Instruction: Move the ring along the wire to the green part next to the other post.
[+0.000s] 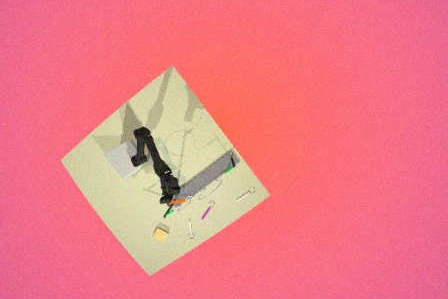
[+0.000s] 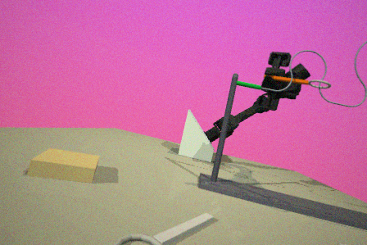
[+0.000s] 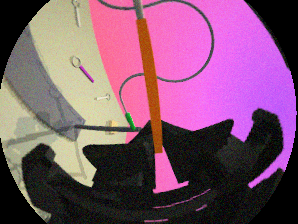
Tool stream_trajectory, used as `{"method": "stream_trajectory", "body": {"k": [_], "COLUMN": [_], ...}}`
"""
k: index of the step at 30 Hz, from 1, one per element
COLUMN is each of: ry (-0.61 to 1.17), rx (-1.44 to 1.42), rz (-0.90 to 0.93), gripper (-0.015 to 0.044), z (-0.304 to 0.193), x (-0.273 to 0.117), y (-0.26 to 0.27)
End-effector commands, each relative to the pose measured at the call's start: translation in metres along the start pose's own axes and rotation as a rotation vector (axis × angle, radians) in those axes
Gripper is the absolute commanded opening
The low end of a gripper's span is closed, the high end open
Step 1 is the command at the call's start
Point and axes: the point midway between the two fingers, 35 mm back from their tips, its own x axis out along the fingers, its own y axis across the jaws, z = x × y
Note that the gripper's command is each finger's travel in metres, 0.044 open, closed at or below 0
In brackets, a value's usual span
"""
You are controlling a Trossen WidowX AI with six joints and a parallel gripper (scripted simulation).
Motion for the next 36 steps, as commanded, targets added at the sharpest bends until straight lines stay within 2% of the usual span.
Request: {"method": "stream_trajectory", "body": {"k": [1,17,36], "ry": [0.004,0.015,-0.008], "rx": [-0.046,-0.128,0.048], "rz": [-0.039,-0.086,0.015], "gripper": [-0.0150,-0.0150,-0.0150], "z": [0.002,0.006,0.006], "x": [-0.002,-0.008,-0.007], "y": [-0.013,-0.036,-0.030]}}
